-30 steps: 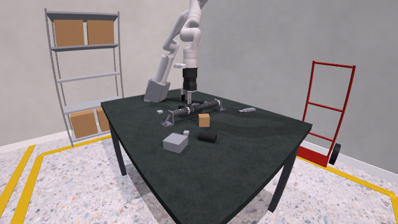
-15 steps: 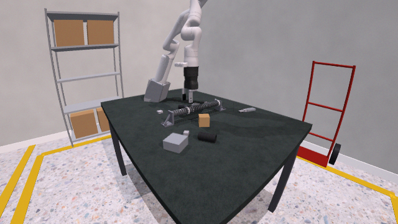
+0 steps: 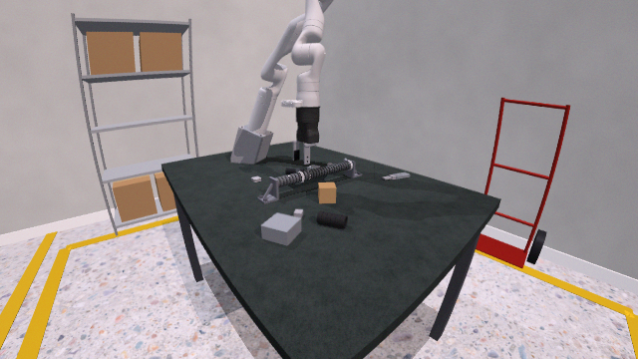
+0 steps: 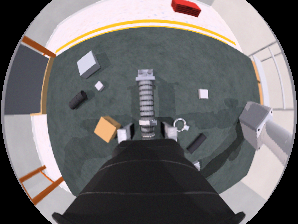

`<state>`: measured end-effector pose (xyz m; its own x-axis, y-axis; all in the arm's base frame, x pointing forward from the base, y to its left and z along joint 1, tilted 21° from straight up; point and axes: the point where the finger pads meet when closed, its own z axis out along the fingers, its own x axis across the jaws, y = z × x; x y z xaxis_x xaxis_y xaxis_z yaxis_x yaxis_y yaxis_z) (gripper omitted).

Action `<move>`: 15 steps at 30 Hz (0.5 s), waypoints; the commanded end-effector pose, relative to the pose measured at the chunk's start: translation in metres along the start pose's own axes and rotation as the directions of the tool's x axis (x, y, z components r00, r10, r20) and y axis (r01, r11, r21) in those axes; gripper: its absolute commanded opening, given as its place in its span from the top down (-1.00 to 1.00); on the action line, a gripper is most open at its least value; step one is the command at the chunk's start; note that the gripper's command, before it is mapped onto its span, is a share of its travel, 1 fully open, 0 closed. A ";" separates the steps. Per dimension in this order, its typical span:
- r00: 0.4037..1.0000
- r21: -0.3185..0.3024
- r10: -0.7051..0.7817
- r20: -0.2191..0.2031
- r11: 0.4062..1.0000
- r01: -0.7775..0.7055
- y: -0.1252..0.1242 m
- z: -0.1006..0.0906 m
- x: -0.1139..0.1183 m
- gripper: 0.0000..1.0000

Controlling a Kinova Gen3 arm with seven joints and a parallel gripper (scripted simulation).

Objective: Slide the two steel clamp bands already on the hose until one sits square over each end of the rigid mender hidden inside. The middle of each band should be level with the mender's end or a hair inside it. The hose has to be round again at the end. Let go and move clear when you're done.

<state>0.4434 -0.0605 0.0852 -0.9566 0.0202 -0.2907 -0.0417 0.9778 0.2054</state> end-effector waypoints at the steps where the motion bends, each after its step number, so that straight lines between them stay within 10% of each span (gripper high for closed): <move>1: 1.000 -0.002 -0.008 0.001 1.000 0.008 0.010 -0.001 -0.001 -1.00; 15: 1.000 -0.002 -0.008 0.001 1.000 0.008 0.055 -0.001 -0.001 -1.00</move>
<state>0.4409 -0.0261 0.0923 -0.9567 0.0318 -0.2895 -0.0301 0.9780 0.2066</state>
